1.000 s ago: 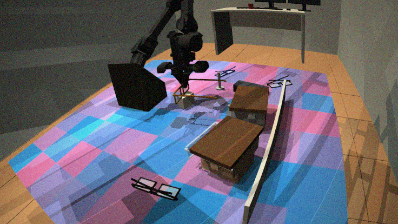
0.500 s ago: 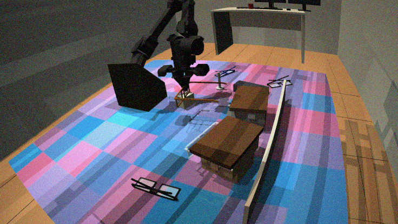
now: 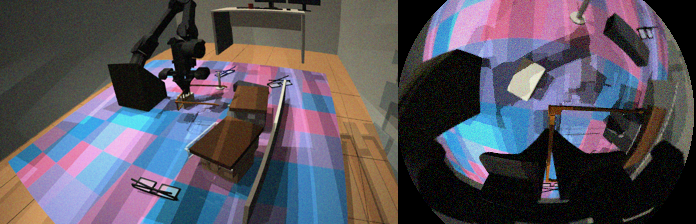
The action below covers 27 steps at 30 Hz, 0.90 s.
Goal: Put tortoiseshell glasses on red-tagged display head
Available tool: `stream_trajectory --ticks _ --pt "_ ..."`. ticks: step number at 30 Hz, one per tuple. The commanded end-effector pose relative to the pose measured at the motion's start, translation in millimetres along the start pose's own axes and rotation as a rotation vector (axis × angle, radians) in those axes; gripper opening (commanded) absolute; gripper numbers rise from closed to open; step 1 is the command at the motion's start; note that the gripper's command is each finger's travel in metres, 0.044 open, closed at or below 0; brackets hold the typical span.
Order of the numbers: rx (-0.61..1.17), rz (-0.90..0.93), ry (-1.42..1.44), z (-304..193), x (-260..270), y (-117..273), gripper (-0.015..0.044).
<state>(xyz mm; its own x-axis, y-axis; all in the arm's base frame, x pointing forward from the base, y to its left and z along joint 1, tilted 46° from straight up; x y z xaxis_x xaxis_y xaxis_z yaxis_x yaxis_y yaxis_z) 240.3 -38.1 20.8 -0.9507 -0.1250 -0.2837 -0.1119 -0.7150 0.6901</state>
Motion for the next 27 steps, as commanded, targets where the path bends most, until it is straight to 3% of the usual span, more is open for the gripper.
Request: stream_trajectory --ticks 1,27 --pt "-0.009 0.006 -0.011 -0.1 2.0 -5.6 0.0" --pt "-0.009 0.005 -0.011 -0.4 -1.0 -19.5 0.0"
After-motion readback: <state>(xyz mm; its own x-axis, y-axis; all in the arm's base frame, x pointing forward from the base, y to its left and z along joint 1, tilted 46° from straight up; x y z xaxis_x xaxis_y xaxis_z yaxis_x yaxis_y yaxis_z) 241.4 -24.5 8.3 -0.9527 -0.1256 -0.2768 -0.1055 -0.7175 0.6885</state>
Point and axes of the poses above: the point midway between the two fingers, 35 mm back from their tips, its own y axis back along the fingers, its own x axis across the jaws, z = x × y, the point moved 9 cm from there along y, back along the fingers, and after that the axes turned 12 degrees about y, right-handed, at the moved point
